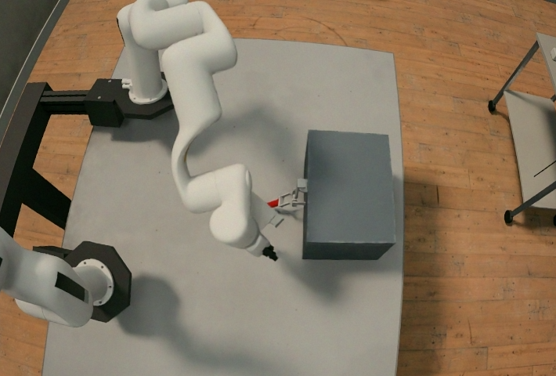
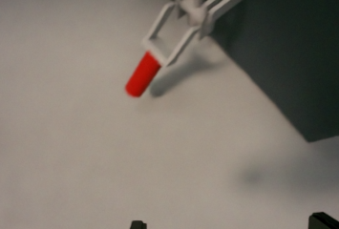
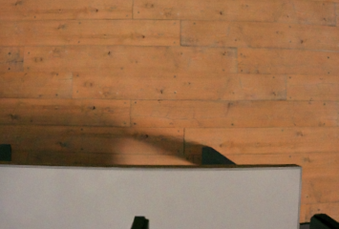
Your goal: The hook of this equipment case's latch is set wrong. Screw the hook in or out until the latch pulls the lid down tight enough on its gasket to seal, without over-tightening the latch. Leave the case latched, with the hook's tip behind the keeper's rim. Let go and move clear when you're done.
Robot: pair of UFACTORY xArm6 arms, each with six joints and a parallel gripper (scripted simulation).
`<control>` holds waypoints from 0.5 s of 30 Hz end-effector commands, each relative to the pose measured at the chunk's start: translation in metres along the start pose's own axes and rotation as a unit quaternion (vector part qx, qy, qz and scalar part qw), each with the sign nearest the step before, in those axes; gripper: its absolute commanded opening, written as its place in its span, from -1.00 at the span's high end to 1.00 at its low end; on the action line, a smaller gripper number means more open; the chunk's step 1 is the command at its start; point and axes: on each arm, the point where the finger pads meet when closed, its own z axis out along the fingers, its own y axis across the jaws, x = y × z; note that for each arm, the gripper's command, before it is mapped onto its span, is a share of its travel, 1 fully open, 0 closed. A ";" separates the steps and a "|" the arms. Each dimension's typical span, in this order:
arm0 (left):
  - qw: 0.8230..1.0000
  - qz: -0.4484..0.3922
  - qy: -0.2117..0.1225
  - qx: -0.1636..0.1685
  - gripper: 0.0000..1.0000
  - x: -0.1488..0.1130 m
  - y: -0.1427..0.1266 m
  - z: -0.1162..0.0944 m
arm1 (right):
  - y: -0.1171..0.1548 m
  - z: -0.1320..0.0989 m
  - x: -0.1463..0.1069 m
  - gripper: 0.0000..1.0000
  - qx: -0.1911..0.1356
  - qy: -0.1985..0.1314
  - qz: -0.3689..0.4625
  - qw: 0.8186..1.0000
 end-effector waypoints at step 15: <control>0.999 -0.036 0.021 -0.001 -1.00 -0.012 -0.005 0.022 | 0.000 -0.002 0.001 -1.00 0.000 0.002 0.000 1.000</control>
